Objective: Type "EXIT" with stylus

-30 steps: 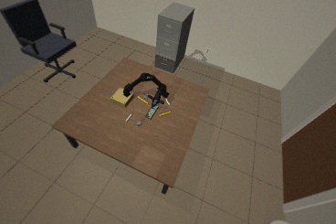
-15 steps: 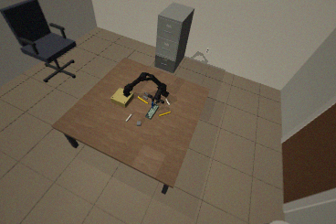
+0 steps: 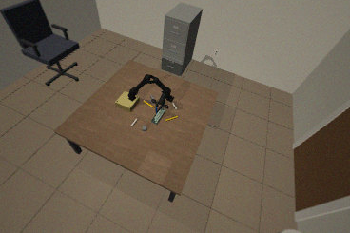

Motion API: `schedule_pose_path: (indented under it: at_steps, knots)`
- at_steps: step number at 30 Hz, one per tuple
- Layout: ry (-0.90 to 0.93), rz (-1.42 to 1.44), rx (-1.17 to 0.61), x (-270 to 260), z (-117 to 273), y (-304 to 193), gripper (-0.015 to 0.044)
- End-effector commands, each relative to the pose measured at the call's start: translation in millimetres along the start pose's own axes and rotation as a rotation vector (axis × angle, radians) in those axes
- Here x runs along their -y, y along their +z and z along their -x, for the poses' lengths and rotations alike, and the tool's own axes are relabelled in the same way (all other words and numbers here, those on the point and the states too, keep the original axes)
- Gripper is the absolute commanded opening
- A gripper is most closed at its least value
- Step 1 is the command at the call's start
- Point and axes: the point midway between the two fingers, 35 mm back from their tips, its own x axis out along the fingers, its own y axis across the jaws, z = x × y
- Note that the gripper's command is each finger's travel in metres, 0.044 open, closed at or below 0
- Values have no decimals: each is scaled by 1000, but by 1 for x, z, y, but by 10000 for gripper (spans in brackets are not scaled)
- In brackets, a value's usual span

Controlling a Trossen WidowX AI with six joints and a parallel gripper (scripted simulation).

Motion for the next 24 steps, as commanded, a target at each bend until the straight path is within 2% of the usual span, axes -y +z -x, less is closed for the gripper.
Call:
schedule_pose_path:
  at_steps: [1, 5, 8, 24]
  knots:
    - [1, 9, -6, -3, -9, 10, 0]
    - [1, 9, -6, -3, -9, 12, 0]
    - [1, 8, -6, -2, -12, 13, 79]
    - [1, 9, -6, -2, -16, 21, 81]
